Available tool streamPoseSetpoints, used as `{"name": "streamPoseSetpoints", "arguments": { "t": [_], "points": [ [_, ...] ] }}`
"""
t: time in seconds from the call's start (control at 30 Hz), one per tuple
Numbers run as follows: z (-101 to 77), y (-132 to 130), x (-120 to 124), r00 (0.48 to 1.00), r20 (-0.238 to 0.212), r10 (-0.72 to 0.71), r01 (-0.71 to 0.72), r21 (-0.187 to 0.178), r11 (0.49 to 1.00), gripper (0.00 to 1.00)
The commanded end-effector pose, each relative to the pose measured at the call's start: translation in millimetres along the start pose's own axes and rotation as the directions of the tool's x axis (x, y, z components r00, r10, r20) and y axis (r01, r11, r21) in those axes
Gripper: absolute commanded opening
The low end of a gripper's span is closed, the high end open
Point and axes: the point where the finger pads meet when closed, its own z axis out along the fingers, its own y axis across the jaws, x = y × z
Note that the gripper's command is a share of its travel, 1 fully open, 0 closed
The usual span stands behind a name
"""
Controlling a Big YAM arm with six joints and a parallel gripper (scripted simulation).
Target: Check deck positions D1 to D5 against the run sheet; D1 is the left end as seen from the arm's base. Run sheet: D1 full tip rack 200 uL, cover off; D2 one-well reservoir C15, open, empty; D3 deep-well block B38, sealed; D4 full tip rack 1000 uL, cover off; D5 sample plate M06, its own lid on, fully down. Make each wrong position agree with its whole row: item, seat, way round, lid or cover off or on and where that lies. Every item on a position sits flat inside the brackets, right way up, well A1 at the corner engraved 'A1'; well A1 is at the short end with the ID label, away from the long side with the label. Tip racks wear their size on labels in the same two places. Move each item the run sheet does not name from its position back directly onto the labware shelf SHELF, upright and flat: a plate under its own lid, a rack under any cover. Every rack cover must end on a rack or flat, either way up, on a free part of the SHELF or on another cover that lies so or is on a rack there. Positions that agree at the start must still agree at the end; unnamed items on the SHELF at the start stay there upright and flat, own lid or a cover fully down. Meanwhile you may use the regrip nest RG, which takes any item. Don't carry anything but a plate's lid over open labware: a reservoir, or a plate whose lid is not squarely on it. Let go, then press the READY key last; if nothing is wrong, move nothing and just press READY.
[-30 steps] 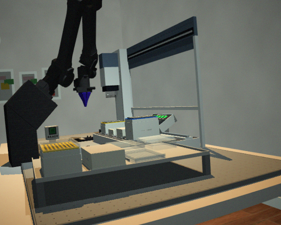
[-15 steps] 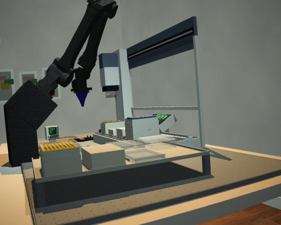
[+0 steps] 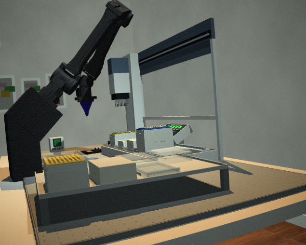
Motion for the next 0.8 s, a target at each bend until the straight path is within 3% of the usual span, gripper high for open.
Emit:
{"name": "streamPoseSetpoints", "arguments": {
  "t": [0.0,0.1,0.13,0.23,0.3,0.77],
  "points": [
    [-10.5,-12.9,-28.3,0.998,0.035,0.051,-0.052,0.013,0.999,0.0],
    [-8.1,-15.1,-25.6,0.998,0.026,0.059,-0.06,0.012,0.998,0.0],
    [-5.1,-13.5,-11.1,0.997,0.013,0.071,-0.071,0.013,0.997,0.0],
    [-7.4,-10.0,-13.6,0.998,0.021,0.06,-0.06,0.011,0.998,0.0],
    [-2.9,10.5,-17.7,0.999,0.016,0.033,-0.033,0.004,0.999,0.0],
    [-3.1,70.4,-21.6,0.999,0.021,0.037,-0.037,0.006,0.999,0.0]
  ]
}}
